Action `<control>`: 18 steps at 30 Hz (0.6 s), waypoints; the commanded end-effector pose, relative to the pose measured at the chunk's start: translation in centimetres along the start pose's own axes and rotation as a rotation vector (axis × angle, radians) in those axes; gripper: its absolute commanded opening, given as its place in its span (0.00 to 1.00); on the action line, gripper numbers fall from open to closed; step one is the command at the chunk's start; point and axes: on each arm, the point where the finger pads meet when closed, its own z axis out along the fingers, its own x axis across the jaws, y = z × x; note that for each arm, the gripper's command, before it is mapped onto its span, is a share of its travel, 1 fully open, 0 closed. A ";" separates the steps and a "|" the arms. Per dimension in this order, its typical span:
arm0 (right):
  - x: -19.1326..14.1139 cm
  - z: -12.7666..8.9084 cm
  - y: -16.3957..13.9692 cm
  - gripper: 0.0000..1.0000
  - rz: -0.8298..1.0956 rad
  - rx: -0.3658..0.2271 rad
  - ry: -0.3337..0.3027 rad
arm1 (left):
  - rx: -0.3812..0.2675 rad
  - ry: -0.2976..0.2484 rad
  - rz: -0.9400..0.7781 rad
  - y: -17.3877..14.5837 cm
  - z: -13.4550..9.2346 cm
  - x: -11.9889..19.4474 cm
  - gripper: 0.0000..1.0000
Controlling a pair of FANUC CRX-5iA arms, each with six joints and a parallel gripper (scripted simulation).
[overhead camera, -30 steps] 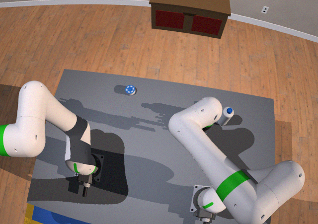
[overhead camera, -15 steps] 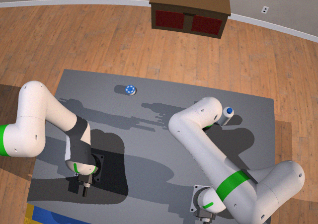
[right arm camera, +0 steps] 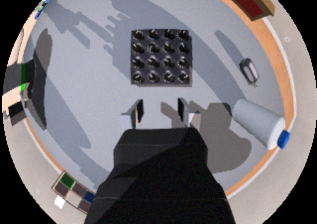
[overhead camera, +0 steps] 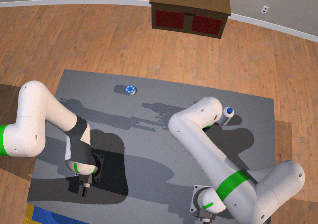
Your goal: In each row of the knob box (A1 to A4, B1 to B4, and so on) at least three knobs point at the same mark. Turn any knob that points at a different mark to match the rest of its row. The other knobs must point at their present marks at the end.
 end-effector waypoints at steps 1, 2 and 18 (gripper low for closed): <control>0.0 -0.1 0.0 1.00 0.000 0.001 0.001 | -0.002 0.000 0.000 0.0 -0.1 0.0 1.00; 0.0 -0.1 0.0 1.00 0.000 0.001 0.001 | -0.002 0.000 0.000 0.0 -0.1 0.0 1.00; 0.2 -0.6 -1.5 1.00 0.384 0.001 0.000 | -0.002 0.000 0.000 0.0 -0.1 0.0 1.00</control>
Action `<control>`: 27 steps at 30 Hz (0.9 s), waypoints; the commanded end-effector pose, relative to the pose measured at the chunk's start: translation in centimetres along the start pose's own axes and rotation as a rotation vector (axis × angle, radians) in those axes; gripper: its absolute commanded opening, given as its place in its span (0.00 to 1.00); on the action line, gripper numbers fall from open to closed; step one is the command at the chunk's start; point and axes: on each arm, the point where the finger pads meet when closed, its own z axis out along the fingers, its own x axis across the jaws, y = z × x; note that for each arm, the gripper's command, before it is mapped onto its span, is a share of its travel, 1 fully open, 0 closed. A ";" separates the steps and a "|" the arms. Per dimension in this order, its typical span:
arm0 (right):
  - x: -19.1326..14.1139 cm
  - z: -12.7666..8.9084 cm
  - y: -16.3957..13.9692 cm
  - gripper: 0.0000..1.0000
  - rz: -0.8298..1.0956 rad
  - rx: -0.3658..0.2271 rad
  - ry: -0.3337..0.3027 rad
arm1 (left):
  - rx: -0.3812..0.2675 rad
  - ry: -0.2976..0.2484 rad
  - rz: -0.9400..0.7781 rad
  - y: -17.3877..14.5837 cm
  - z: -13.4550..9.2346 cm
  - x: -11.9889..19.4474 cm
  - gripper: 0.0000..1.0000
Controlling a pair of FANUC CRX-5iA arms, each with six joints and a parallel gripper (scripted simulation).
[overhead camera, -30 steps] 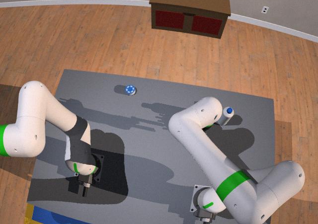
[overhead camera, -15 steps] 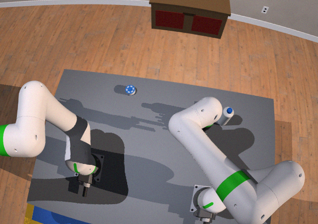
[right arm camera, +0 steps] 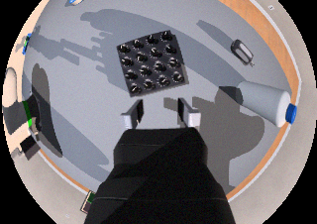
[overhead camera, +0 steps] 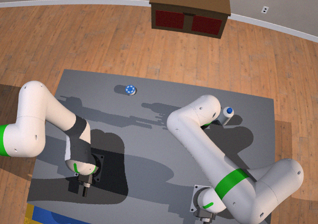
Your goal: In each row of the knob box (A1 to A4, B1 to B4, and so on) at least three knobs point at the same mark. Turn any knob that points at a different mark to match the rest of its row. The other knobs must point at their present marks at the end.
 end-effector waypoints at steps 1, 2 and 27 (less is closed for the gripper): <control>-0.1 -0.3 -0.6 1.00 0.156 0.002 0.009 | -0.002 0.000 0.000 0.0 -0.1 0.0 1.00; -0.1 -0.3 -0.7 1.00 0.191 0.002 0.009 | -0.002 0.000 0.000 0.0 -0.1 0.0 1.00; -1.1 -1.2 -2.2 1.00 0.965 0.006 0.007 | -0.002 0.000 0.000 0.0 -0.1 0.0 1.00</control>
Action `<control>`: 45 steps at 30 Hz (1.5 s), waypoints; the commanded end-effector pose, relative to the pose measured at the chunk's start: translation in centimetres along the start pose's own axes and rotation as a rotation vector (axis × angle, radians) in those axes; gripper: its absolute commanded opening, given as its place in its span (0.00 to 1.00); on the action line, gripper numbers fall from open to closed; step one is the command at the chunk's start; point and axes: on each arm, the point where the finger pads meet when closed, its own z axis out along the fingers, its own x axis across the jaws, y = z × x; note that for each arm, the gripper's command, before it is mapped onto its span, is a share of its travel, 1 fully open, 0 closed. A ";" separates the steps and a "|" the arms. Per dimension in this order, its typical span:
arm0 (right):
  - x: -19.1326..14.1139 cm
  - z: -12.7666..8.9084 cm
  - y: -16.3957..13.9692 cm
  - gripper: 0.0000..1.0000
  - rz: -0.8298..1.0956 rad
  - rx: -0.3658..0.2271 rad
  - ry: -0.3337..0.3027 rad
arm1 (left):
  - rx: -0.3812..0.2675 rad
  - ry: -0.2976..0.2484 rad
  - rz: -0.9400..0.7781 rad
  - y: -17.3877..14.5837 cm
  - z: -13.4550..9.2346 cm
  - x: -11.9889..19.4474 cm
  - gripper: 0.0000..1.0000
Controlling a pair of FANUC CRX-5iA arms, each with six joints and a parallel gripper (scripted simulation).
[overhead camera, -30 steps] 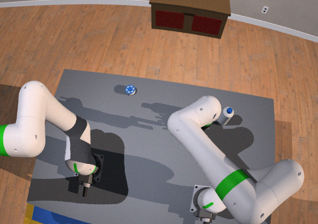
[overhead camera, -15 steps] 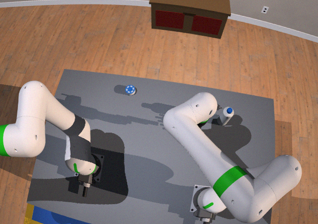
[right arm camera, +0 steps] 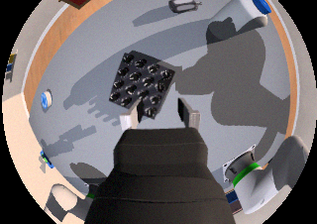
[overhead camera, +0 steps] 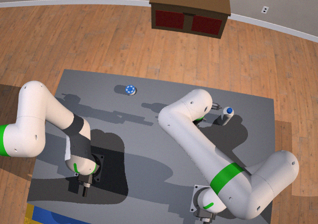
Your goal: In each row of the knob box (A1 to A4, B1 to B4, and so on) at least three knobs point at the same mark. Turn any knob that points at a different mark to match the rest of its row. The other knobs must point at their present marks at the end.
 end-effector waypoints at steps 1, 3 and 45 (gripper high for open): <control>-0.3 -0.2 0.1 1.00 0.139 0.011 0.005 | -0.002 0.000 0.000 0.0 -0.1 0.0 1.00; -0.5 -0.3 0.1 1.00 0.207 0.011 0.004 | -0.002 0.000 0.000 0.0 -0.1 0.0 1.00; -1.1 -0.6 0.6 0.46 0.481 0.011 0.003 | -0.002 0.000 0.000 0.0 -0.1 0.0 1.00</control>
